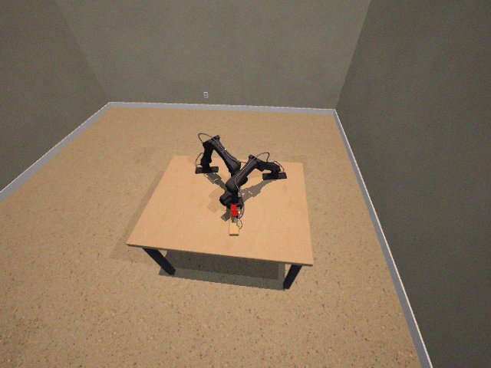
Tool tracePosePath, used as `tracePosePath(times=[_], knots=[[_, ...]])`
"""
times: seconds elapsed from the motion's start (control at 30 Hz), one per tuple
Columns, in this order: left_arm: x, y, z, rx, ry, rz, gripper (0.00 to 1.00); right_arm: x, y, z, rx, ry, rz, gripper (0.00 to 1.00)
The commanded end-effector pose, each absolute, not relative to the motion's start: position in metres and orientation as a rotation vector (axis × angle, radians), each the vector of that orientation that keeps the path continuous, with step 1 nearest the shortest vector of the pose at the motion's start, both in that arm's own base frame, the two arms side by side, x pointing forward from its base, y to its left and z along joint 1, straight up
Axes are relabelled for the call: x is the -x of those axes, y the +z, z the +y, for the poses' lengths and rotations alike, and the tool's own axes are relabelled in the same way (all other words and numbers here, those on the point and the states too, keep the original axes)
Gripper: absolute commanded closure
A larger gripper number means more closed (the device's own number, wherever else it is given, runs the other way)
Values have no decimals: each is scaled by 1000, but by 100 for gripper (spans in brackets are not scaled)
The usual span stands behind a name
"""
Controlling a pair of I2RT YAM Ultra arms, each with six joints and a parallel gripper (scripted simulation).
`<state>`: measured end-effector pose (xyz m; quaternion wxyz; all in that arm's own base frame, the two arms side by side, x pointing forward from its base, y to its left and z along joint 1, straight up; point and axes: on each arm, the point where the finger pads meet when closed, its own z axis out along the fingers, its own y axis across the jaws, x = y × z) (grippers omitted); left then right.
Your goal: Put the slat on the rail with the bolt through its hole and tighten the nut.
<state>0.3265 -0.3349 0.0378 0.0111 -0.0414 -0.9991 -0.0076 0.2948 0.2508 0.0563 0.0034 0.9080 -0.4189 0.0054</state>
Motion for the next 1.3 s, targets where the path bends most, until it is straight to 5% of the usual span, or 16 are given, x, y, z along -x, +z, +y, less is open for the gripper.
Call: tracePosePath(times=[0.0, 1.27], knots=[[-328, 43, -336, 129, -8, -3128, 28, -297, 61, 253, -2739, 24, -1557, 88], [-328, 43, -336, 129, -8, -3128, 28, -297, 61, 253, -1224, 4, -2910, 88]])
